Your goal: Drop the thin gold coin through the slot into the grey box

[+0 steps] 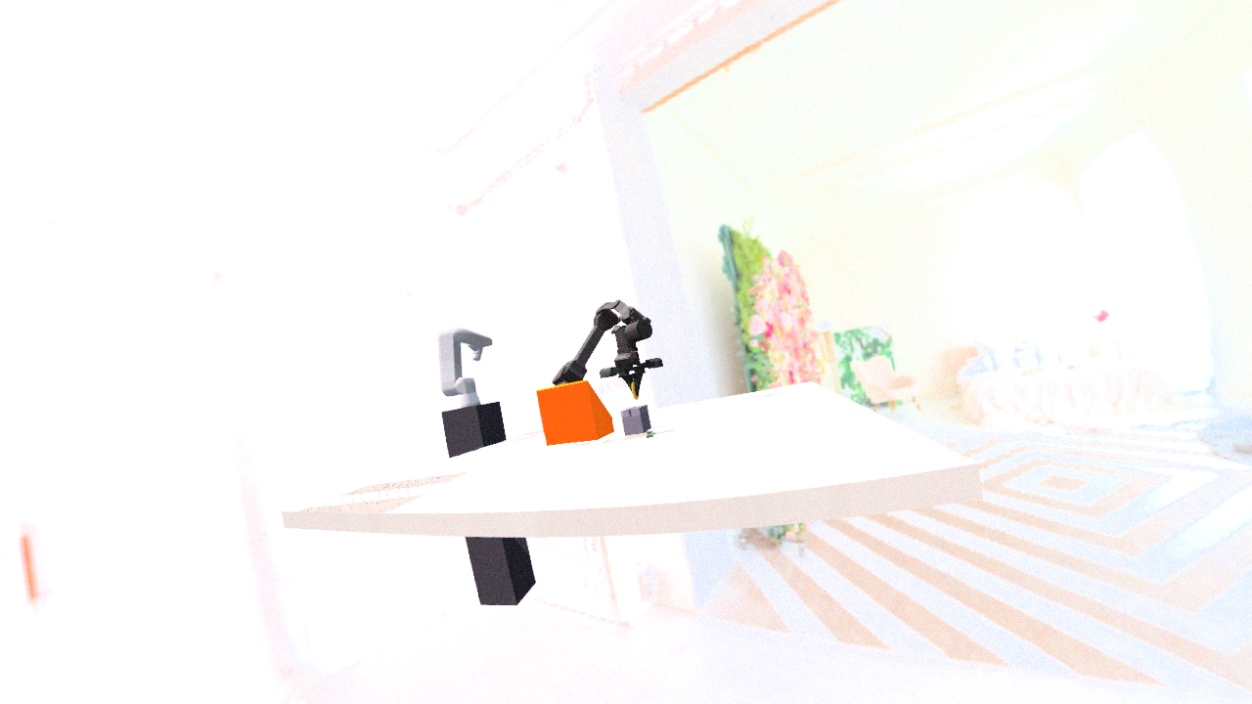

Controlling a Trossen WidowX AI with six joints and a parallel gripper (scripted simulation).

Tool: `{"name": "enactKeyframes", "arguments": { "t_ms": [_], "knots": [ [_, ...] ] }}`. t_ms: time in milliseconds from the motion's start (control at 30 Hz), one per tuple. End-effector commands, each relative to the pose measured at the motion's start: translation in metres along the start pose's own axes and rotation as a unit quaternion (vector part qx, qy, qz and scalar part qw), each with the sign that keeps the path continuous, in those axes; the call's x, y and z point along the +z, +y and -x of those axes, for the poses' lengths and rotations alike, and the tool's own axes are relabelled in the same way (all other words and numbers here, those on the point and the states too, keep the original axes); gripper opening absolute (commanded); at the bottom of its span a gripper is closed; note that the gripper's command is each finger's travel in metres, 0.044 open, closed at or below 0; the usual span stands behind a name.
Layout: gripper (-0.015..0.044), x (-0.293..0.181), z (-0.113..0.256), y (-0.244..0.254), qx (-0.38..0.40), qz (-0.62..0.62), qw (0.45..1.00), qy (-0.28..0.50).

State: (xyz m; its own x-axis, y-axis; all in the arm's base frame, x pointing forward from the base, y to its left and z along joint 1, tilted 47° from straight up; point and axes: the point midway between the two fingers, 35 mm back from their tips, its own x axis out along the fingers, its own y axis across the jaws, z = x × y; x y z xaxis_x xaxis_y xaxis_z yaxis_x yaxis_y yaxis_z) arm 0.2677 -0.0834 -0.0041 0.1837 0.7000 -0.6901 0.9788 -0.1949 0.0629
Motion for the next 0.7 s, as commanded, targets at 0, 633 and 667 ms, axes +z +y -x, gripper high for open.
{"name": "enactKeyframes", "arguments": {
  "t_ms": [0,633,667],
  "knots": [
    [0.0000,-0.008,-0.001,-0.007,0.001,-0.002,1.000,0.003],
    [0.0000,-0.020,-0.003,-0.019,-0.001,0.000,1.000,0.001],
    [0.0000,-0.020,-0.003,-0.019,-0.001,0.000,1.000,0.001]
  ]
}}
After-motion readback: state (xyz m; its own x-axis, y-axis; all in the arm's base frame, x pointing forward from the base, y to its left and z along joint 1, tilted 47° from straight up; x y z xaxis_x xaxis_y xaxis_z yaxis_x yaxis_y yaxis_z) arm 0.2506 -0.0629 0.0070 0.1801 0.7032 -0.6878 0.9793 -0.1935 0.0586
